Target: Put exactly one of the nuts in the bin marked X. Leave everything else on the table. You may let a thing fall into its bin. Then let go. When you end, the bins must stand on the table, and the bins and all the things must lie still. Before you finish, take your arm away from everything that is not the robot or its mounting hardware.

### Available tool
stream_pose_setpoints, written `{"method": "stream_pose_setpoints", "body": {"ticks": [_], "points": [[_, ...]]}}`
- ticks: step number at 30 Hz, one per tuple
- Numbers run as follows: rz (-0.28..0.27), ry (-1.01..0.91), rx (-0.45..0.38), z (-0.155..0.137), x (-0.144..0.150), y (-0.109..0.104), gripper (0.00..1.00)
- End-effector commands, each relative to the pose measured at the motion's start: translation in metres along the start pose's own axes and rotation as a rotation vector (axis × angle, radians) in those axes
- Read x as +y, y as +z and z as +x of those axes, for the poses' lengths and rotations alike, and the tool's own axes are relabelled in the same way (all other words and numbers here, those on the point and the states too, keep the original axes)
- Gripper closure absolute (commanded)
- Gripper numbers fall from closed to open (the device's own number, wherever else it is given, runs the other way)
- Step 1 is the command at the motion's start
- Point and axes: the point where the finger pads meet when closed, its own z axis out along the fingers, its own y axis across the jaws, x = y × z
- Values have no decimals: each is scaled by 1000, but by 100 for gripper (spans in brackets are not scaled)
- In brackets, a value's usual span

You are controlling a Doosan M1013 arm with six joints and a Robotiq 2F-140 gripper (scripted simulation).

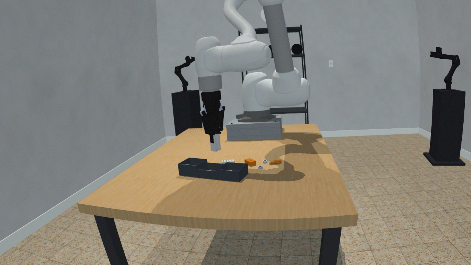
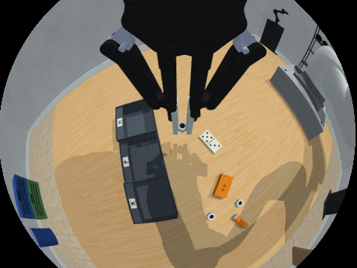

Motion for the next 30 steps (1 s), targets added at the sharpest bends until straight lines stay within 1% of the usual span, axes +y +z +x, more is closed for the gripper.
{"method": "stream_pose_setpoints", "body": {"ticks": [1,9,15,17,24,30], "points": [[0,0,0,8,3,0,93],[0,0,0,52,20,0,93],[0,-270,0,86,33,0,93],[0,-270,0,86,33,0,93],[0,-270,0,125,48,0,93],[0,-270,0,128,50,0,93]]}}
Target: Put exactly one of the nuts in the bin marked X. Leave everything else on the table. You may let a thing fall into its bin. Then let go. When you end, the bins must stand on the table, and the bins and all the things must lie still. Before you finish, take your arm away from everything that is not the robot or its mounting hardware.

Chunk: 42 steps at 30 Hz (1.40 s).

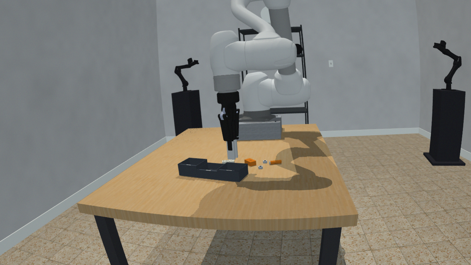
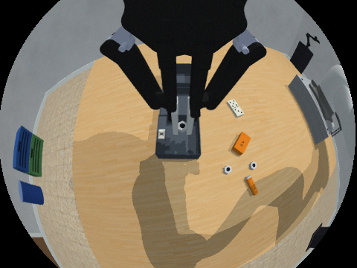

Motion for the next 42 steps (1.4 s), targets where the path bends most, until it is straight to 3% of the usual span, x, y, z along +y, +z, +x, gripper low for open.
{"method": "stream_pose_setpoints", "body": {"ticks": [1,10,42], "points": [[0,0,0,0,0,0,93],[0,0,0,-1,-1,0,93],[0,0,0,-1,-1,51,93]]}}
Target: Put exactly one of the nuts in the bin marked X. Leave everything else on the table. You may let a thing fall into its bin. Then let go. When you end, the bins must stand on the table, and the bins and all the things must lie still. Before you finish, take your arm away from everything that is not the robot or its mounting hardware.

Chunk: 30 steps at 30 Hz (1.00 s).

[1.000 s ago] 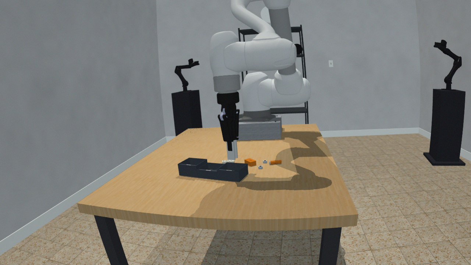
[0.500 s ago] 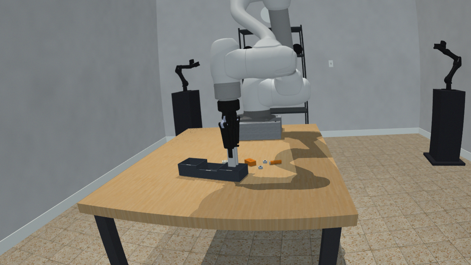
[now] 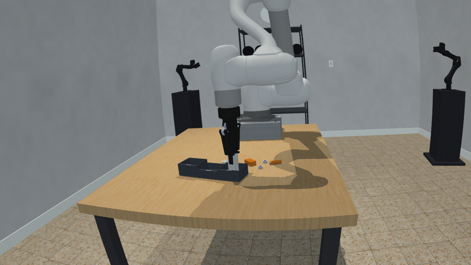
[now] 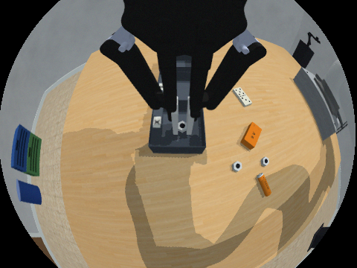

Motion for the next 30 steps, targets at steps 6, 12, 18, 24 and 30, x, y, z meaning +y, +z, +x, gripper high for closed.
{"method": "stream_pose_setpoints", "body": {"ticks": [6,12,18,24,30], "points": [[0,0,0,0,0,0,93],[0,0,0,0,0,0,81],[0,0,0,0,0,0,81],[0,0,0,0,0,0,81],[0,0,0,0,0,-4,81]]}}
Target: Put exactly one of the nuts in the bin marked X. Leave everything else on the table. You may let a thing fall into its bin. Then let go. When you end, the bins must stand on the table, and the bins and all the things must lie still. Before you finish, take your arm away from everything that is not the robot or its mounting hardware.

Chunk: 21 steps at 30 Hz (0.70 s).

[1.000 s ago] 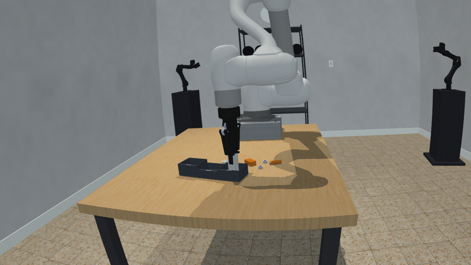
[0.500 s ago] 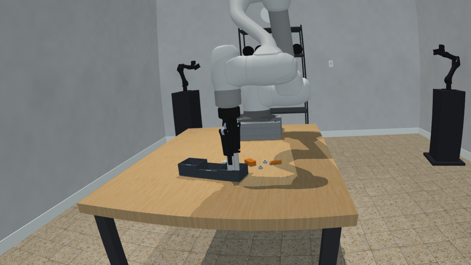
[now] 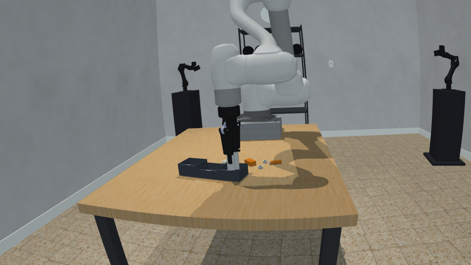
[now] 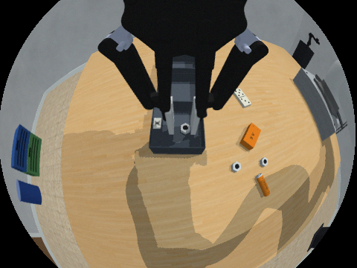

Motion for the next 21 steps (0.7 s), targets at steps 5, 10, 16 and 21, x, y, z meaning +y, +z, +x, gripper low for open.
{"method": "stream_pose_setpoints", "body": {"ticks": [5,10,16,21], "points": [[0,0,0,0,0,-7,81],[0,0,0,0,0,-14,81],[0,0,0,0,0,-20,81],[0,0,0,0,0,-37,81]]}}
